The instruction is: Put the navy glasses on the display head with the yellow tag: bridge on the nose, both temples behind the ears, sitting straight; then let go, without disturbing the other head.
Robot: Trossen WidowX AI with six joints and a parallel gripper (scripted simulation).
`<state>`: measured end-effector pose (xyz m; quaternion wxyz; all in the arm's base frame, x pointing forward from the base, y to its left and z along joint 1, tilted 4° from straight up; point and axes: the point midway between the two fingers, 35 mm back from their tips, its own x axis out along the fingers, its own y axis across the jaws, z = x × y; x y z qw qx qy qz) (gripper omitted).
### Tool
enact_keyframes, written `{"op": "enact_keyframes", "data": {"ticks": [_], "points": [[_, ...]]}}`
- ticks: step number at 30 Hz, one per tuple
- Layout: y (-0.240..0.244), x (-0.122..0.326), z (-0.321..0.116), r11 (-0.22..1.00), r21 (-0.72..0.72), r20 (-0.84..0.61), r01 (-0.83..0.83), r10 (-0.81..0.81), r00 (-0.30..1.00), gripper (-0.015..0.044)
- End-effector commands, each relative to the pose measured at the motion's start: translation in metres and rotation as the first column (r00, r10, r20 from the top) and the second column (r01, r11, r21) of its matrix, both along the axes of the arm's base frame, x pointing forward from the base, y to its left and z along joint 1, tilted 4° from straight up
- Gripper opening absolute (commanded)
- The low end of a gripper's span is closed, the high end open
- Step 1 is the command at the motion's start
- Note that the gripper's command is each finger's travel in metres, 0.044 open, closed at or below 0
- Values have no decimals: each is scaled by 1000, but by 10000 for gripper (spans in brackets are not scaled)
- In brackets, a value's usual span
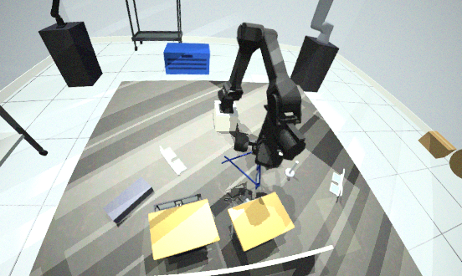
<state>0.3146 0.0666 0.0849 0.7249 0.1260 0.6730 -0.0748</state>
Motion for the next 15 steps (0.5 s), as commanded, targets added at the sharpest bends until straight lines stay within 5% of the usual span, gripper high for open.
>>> {"op": "enact_keyframes", "data": {"ticks": [1, 15], "points": [[23, 7, 3, 1000, -2, 0, 2, -2, 1000, 0], [116, 16, 11, 1000, 8, 1, 2, -2, 1000, 0]]}}
